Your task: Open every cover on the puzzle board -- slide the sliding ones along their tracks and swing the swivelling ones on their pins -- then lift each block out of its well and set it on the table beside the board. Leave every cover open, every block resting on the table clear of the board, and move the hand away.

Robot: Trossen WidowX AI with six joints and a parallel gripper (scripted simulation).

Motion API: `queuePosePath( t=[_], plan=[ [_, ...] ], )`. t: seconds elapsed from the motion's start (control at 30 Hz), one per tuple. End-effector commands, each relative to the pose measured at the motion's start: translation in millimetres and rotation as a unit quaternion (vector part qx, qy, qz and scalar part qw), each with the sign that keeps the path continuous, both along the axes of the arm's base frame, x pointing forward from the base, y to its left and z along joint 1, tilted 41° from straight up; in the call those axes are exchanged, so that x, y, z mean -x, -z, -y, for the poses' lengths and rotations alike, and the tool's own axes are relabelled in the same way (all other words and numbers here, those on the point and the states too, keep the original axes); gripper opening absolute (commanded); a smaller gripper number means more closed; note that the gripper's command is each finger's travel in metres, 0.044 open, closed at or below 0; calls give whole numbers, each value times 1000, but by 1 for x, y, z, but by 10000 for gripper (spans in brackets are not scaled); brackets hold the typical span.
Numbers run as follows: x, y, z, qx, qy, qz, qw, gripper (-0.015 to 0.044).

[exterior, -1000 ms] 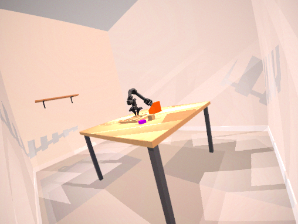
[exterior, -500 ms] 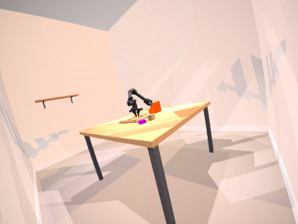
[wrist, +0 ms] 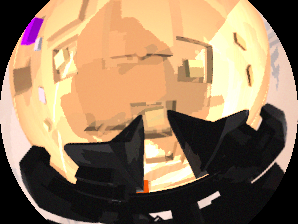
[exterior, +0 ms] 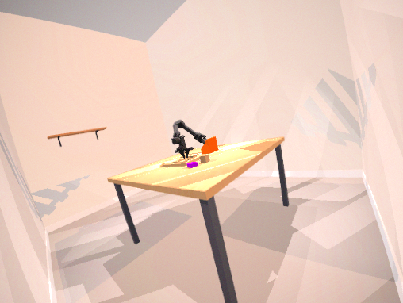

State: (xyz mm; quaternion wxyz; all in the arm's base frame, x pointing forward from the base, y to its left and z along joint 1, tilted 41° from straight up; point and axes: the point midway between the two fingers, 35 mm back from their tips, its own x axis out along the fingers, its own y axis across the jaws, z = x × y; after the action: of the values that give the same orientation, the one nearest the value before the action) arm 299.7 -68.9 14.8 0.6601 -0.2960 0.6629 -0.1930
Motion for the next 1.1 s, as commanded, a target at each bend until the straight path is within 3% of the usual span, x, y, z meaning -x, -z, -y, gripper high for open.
queuePosePath(
  t=[0.0,0.37,1.07],
  plan=[
    [2,3,2,3,-1,-4,1000,144],
    [0,1,1,0,0,-1,1000,80],
    [0,-15,-13,0,-1,-2,1000,80]
  ],
)
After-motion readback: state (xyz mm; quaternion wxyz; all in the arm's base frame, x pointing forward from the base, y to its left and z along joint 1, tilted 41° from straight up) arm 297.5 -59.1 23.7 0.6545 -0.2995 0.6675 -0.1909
